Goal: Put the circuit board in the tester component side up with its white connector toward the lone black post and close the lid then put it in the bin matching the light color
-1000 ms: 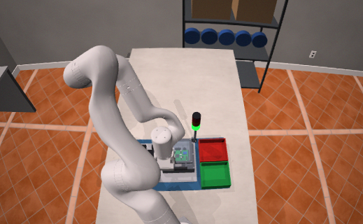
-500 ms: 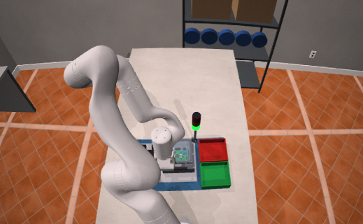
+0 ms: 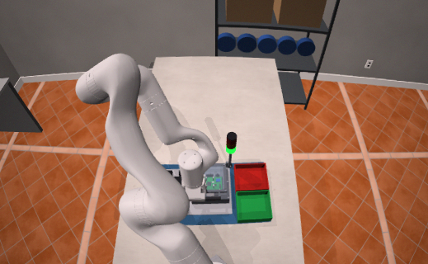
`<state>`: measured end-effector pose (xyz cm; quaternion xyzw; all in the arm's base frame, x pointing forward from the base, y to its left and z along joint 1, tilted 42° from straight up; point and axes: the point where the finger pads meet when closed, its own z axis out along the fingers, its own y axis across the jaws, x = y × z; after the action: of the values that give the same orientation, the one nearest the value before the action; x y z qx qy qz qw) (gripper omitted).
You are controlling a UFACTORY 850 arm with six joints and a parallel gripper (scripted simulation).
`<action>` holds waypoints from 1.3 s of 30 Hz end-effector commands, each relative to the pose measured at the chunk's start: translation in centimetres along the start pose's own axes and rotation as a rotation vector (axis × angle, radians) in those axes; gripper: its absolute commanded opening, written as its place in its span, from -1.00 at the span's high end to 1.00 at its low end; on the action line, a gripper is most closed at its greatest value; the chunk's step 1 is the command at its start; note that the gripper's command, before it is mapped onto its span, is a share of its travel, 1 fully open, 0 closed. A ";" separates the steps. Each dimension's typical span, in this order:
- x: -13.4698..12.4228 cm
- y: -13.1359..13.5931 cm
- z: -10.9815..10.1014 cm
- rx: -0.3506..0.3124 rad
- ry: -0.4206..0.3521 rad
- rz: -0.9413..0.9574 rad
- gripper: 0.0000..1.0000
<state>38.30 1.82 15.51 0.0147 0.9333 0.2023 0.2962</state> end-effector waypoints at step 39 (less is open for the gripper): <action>-0.1 0.0 -6.0 0.000 -0.002 0.000 1.00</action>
<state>35.17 -0.32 19.72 0.0147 0.9328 0.2000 0.2993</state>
